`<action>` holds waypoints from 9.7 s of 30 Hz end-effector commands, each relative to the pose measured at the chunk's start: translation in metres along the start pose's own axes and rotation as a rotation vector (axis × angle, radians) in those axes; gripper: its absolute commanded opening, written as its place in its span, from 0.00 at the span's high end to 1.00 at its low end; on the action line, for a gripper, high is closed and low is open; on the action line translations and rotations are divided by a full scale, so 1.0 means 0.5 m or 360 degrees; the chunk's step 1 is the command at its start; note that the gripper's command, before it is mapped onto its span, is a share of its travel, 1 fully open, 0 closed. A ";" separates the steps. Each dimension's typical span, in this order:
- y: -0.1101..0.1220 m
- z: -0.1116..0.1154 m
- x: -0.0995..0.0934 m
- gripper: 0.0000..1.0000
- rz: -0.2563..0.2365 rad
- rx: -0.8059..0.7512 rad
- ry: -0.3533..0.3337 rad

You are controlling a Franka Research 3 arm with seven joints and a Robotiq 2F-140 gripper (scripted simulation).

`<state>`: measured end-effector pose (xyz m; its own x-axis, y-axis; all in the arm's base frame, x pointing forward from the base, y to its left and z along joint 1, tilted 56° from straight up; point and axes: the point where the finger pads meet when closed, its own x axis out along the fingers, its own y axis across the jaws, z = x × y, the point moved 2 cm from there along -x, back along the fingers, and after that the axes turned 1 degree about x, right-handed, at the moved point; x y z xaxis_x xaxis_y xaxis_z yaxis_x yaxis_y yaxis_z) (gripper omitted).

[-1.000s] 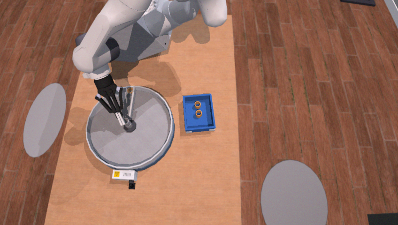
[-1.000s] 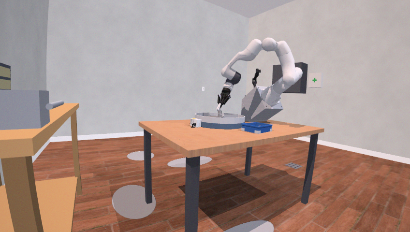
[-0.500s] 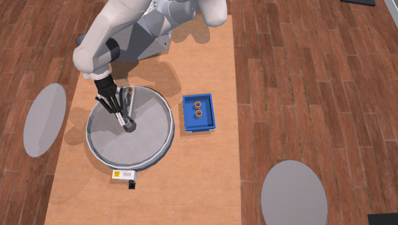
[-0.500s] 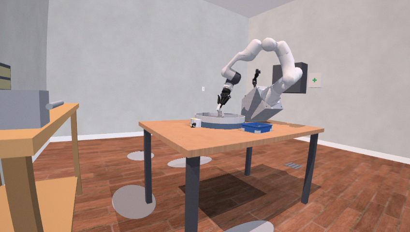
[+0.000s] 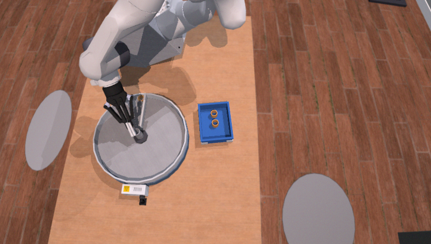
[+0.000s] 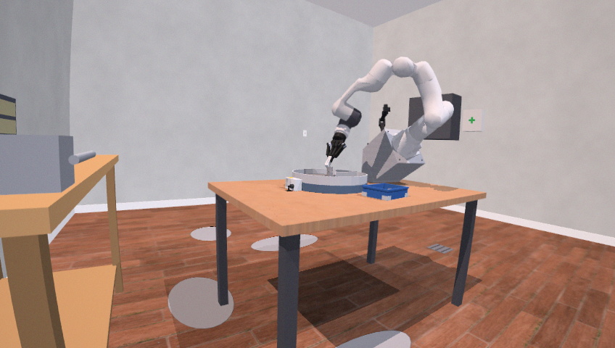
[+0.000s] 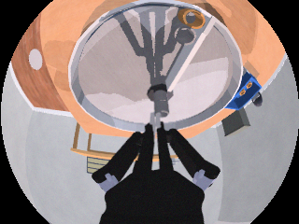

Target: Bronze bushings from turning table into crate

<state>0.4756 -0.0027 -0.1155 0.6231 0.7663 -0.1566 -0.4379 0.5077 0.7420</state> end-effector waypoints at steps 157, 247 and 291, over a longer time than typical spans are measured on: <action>0.009 0.002 0.003 1.00 -0.0002 -0.0007 -0.0002; 0.010 0.044 -0.048 0.93 -0.0002 -0.0007 -0.0002; 0.010 0.044 -0.048 0.93 -0.0002 -0.0007 -0.0002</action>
<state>0.4747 -0.0273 -0.0939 0.6267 0.7633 -0.1567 -0.4418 0.5138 0.7355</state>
